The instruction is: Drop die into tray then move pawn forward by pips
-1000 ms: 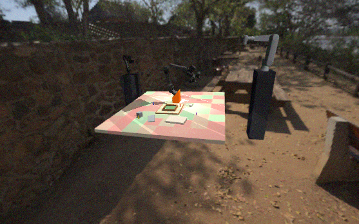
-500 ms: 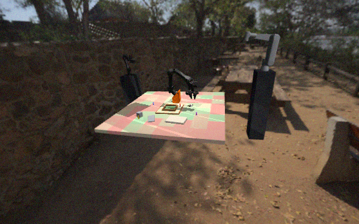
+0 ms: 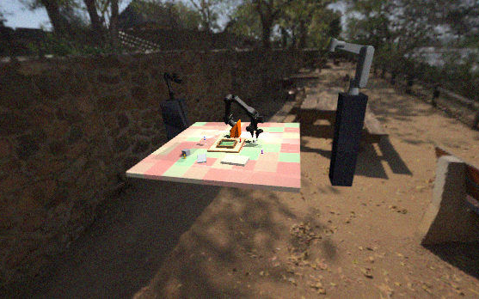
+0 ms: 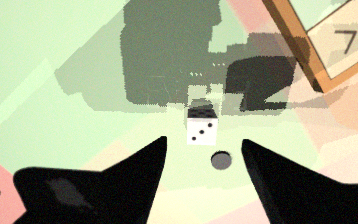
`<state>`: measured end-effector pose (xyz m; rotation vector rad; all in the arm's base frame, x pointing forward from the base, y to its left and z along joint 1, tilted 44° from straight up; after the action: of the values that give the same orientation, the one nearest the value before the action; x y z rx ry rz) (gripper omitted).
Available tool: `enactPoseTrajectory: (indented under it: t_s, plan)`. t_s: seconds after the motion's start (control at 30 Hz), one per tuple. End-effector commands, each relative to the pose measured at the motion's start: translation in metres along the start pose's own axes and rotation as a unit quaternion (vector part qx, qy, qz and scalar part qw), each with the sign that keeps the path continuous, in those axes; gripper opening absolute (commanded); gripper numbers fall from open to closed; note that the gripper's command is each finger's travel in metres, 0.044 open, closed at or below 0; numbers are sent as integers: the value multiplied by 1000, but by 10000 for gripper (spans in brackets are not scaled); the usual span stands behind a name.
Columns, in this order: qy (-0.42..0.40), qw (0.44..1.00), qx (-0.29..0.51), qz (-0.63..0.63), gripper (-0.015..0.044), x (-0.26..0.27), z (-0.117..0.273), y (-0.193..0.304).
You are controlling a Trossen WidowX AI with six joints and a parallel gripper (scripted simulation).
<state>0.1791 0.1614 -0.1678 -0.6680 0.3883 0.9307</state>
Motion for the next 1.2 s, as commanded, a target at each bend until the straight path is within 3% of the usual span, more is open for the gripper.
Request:
enactPoseTrajectory:
  t_s: [0.0, 0.63, 0.83, 1.03, 1.13, 1.17]
  plan:
    - [0, 1000, -2, 2, 275, 0, -5, 0]
    - [0, 1000, -2, 2, 275, 0, -33, -1]
    - [0, 1000, -2, 2, 118, 0, -33, -1]
    - [0, 1000, -2, 2, 78, 0, -33, -1]
    - [-5, 1000, 0, 10, 0, 1, -31, -1]
    - [-11, 1000, 2, 19, 0, 3, -27, -1]
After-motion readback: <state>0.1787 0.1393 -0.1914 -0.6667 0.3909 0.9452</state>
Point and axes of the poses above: the point midway between the two fingers, 35 mm back from their tips, its own z axis back along the fingers, its own x axis across the jaws, y = z × x, the point moved 2 cm from there along z, back along the fingers, and after that the axes turned 9 degrees about z, right-handed, at the moved point
